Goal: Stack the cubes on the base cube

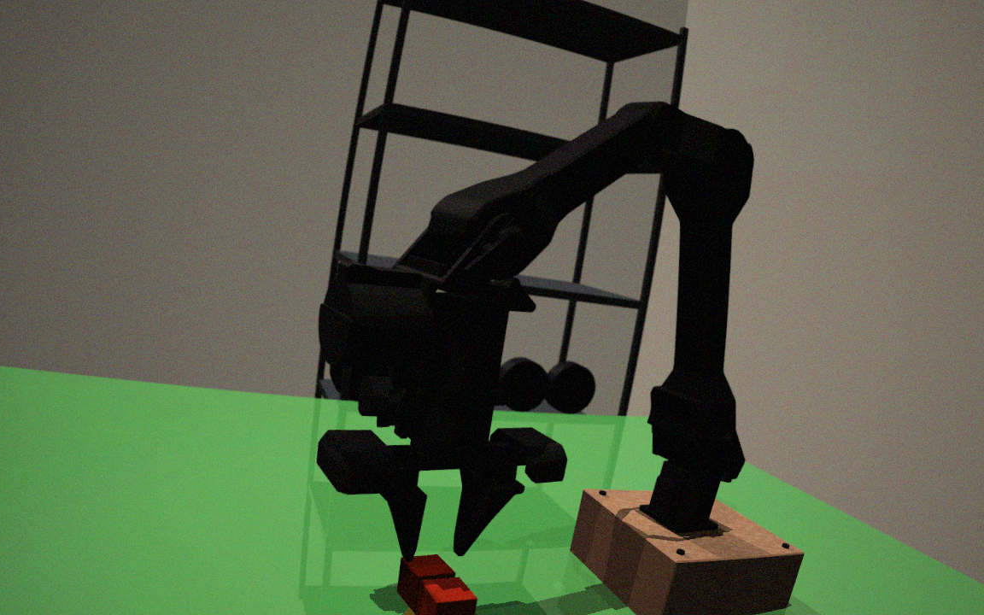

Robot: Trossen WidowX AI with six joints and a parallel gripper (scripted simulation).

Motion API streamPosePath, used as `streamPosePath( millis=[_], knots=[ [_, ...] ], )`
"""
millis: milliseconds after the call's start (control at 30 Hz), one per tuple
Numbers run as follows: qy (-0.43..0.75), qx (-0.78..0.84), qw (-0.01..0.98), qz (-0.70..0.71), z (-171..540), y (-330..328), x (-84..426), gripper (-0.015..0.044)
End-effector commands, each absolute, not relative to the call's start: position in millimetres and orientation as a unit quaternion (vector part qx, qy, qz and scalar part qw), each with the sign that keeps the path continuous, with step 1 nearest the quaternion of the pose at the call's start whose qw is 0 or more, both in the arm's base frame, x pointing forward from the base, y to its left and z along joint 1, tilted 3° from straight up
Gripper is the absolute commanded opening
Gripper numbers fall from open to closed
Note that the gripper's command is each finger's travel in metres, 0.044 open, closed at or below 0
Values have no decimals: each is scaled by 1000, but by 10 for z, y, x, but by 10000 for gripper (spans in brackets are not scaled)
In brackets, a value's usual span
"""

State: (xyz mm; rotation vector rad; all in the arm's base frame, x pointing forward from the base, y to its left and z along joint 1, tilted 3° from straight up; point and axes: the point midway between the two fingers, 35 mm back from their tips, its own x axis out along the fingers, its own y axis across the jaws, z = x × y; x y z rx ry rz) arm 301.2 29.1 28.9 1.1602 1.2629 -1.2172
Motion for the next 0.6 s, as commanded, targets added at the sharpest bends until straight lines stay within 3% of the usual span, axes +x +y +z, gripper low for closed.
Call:
streamPosePath(
  millis=[0,567],
  knots=[
    [518,483,500,-498,369,293,3047,205],
    [518,483,500,-498,528,292,3053,205]
  ],
)
